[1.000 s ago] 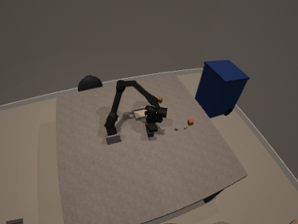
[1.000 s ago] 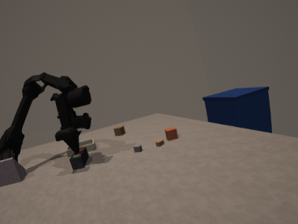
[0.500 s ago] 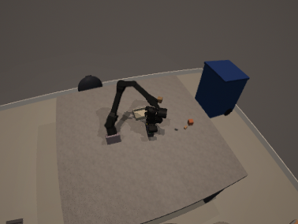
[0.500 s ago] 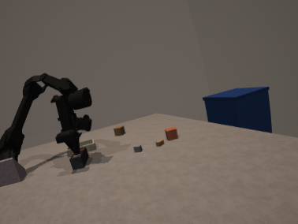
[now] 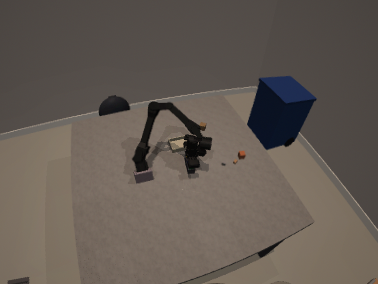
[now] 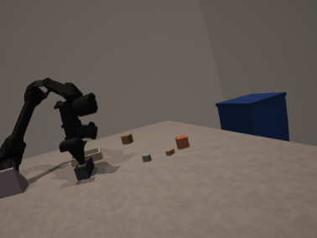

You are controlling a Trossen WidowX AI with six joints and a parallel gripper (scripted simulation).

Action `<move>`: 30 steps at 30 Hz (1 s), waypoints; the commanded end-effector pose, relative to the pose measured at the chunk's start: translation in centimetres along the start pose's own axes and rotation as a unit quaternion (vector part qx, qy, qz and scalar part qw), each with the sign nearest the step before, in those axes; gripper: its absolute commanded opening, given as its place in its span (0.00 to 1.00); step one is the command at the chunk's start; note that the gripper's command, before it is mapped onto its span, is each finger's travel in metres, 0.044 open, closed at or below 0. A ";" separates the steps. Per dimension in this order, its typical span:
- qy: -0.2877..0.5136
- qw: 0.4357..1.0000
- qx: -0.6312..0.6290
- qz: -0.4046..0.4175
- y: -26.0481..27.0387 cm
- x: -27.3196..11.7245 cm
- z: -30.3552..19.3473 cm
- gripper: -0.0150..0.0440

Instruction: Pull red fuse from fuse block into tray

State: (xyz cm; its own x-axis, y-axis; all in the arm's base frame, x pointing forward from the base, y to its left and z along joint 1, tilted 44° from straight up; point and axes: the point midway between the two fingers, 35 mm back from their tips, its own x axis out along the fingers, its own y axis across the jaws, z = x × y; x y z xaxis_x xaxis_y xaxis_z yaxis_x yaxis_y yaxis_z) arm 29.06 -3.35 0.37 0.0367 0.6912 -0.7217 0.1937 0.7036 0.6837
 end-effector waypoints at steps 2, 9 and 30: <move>-0.001 1.000 -0.001 -0.001 0.0 -0.3 0.1 0.25; -0.001 1.000 -0.001 -0.001 0.0 -0.6 0.1 0.25; -0.001 1.000 0.000 -0.001 -0.1 -1.7 0.1 0.25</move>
State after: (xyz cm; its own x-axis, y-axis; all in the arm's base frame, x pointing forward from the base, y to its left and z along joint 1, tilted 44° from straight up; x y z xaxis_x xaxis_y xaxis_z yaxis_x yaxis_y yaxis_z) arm 28.97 -4.29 1.34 0.0351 0.6936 -0.7195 0.1975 0.7010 0.6853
